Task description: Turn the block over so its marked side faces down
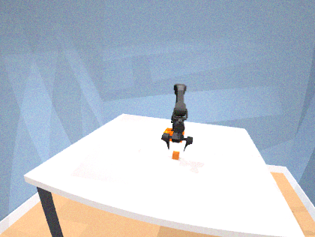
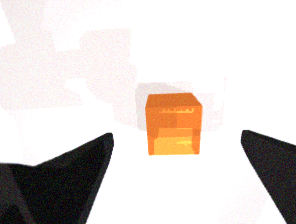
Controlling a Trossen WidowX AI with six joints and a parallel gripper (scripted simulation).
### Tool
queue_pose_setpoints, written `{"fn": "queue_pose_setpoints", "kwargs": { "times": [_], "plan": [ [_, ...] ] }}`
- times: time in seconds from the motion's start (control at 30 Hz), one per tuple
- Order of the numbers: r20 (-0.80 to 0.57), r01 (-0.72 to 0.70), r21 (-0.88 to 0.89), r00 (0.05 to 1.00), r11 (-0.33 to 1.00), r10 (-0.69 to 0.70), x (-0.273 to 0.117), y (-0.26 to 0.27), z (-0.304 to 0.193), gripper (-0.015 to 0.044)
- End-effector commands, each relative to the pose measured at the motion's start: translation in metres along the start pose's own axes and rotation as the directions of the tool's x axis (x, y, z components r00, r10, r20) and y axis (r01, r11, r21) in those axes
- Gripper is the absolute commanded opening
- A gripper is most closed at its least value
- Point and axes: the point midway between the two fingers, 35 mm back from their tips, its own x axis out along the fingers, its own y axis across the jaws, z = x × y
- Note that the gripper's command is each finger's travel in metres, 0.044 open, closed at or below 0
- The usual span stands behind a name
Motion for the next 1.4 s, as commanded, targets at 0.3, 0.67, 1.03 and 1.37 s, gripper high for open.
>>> {"fn": "queue_pose_setpoints", "kwargs": {
  "times": [0.3, 0.67, 1.03, 1.37],
  "plan": [
    [-0.004, -0.005, -0.003, 1.0, 1.0, 0.005, 0.023, 0.001, -0.001, 0.044],
    [-0.004, -0.005, -0.003, 1.0, 1.0, 0.005, 0.025, 0.001, -0.001, 0.023],
    [-0.004, -0.005, -0.003, 1.0, 1.0, 0.005, 0.025, 0.001, -0.001, 0.0118],
    [-0.004, -0.005, -0.003, 1.0, 1.0, 0.005, 0.02, 0.001, -0.001, 0.0012]
  ]
}}
